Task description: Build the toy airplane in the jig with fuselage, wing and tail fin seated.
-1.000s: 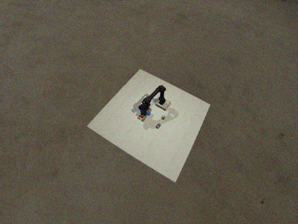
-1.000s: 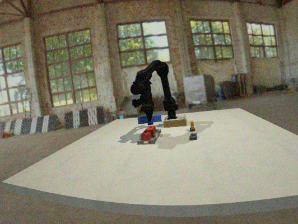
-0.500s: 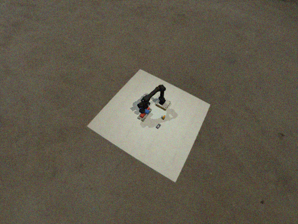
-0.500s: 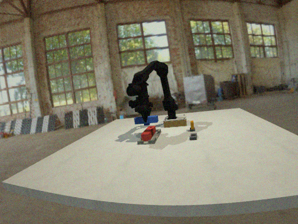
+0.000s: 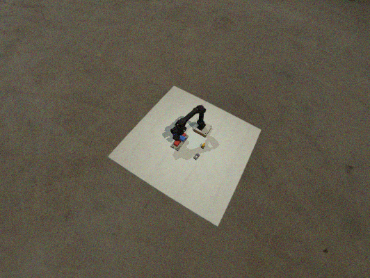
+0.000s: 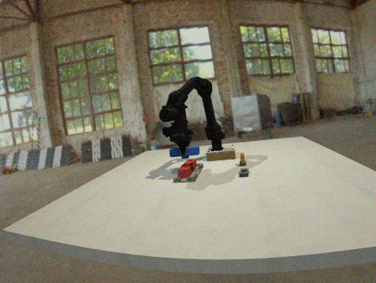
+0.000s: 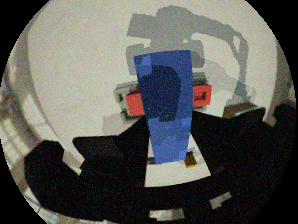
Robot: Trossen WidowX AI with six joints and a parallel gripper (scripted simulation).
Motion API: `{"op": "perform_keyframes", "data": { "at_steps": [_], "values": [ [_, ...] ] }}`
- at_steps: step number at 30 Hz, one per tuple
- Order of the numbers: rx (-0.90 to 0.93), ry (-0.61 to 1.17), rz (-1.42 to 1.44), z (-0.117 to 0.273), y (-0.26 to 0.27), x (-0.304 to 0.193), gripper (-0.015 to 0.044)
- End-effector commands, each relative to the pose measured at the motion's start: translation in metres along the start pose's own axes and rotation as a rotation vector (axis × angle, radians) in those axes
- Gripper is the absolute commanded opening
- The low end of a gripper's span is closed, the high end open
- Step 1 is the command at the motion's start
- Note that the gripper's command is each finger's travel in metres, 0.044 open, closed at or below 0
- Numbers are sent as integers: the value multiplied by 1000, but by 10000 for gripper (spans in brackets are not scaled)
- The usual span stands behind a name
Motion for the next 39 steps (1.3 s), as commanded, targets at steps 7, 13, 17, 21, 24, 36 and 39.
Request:
{"op": "perform_keyframes", "data": {
  "at_steps": [7,13,17,21,24,36,39],
  "values": [
    [-2,-4,-7,-9,0,1,195],
    [-2,-4,-7,-19,0,1,195],
    [-2,-4,-7,-25,0,2,195],
    [-2,-4,-7,-31,0,2,195],
    [-2,-4,-7,-36,-1,2,195],
    [3,-2,-3,-38,0,1,168],
    [3,-2,-3,-38,0,1,109]
  ]
}}
Point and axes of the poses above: the point midway between the two fingers, 35 mm back from their tips, its own z axis back along the fingers, its own y axis across the jaws, x = y × z, the point moved 2 cm from there along z, back along the fingers, and after that the axes turned 14 degrees about z, right-handed, at the moved point
